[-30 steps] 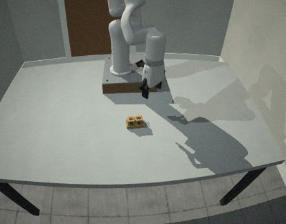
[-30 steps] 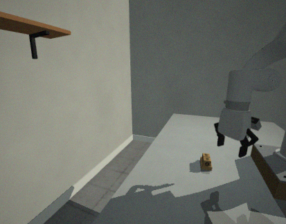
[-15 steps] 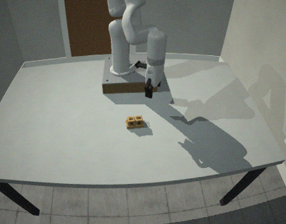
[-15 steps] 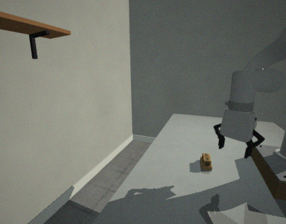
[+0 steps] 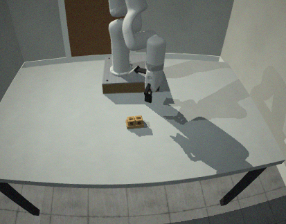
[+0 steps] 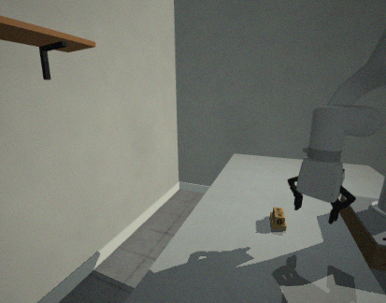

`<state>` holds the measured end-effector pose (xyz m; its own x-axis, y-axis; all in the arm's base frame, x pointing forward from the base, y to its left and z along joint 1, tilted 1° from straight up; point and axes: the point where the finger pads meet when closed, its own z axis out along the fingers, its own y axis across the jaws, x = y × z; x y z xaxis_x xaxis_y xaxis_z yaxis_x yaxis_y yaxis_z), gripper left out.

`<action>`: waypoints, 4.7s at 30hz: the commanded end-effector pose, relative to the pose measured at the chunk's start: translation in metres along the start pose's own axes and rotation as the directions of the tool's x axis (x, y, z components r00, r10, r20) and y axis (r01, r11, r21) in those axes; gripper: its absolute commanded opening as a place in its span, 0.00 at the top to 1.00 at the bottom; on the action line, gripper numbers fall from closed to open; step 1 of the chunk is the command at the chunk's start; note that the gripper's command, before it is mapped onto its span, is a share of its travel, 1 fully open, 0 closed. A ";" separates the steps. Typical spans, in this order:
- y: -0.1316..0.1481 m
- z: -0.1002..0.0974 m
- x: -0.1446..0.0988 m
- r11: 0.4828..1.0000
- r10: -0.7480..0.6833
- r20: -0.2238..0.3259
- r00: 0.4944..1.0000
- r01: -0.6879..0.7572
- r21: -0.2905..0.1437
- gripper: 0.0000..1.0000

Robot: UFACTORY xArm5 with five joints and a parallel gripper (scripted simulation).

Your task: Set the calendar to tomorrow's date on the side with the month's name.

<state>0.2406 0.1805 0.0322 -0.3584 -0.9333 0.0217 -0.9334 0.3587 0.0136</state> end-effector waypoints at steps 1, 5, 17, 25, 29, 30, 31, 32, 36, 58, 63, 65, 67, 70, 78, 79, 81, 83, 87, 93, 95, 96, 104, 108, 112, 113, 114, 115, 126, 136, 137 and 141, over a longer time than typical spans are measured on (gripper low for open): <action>-0.002 0.021 -0.002 1.000 0.000 0.004 1.000 0.000 0.002 0.00; -0.003 0.029 -0.002 1.000 0.000 0.004 1.000 0.000 0.002 0.00; -0.003 0.030 -0.002 1.000 0.000 0.004 1.000 0.000 0.002 0.00; -0.003 0.030 -0.002 1.000 0.000 0.004 1.000 0.000 0.002 0.00; -0.003 0.030 -0.002 1.000 0.000 0.004 1.000 0.000 0.002 0.00; -0.003 0.030 -0.002 1.000 0.000 0.004 1.000 0.000 0.002 0.00; -0.003 0.030 -0.002 1.000 0.000 0.004 1.000 0.000 0.002 0.00; -0.003 0.030 -0.002 1.000 0.000 0.004 1.000 0.000 0.002 0.00; -0.003 0.030 -0.002 1.000 0.000 0.004 1.000 0.000 0.002 0.00; -0.003 0.030 -0.002 1.000 0.000 0.004 1.000 0.000 0.002 0.00; -0.003 0.030 -0.002 1.000 0.000 0.004 1.000 0.000 0.002 0.00; -0.003 0.030 -0.002 1.000 0.000 0.004 1.000 0.000 0.002 0.00; -0.003 0.030 -0.002 1.000 0.000 0.004 1.000 0.000 0.002 0.00; -0.003 0.030 -0.002 1.000 0.000 0.004 1.000 0.000 0.002 0.00; -0.003 0.030 -0.002 1.000 0.000 0.004 1.000 0.000 0.002 0.00; -0.003 0.030 -0.002 1.000 0.000 0.004 1.000 0.000 0.002 0.00; -0.003 0.030 -0.002 1.000 0.000 0.004 1.000 0.000 0.002 0.00; -0.003 0.030 -0.002 1.000 0.000 0.004 1.000 0.000 0.002 0.00; -0.003 0.030 -0.002 1.000 0.000 0.004 1.000 0.000 0.002 0.00; -0.003 0.030 -0.002 1.000 0.000 0.004 1.000 0.000 0.002 0.00; -0.003 0.030 -0.002 1.000 0.000 0.004 1.000 0.000 0.002 0.00; -0.003 0.030 -0.002 1.000 0.000 0.004 1.000 0.000 0.002 0.00; -0.012 0.030 0.011 1.000 0.000 0.005 1.000 0.000 0.002 0.00; -0.013 0.030 0.011 1.000 0.000 0.005 1.000 0.000 0.001 0.00; -0.015 0.030 0.015 1.000 0.000 0.005 1.000 0.000 0.001 0.00; -0.017 0.031 0.017 1.000 0.000 0.005 1.000 0.000 0.001 0.00; -0.019 0.031 0.020 1.000 0.000 0.005 1.000 0.000 0.001 0.00; -0.021 0.031 0.022 1.000 0.000 0.006 1.000 0.000 0.001 0.00; -0.024 0.031 0.025 1.000 0.000 0.006 1.000 0.000 0.001 0.00; -0.024 0.031 0.025 1.000 0.000 0.006 1.000 0.000 0.001 0.00; -0.024 0.031 0.025 1.000 0.000 0.006 1.000 0.000 0.001 0.00; -0.024 0.031 0.025 1.000 0.000 0.006 1.000 0.000 0.001 0.00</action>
<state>0.2520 0.1476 0.0010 -0.3582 -0.9335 0.0180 -0.9334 0.3585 0.0143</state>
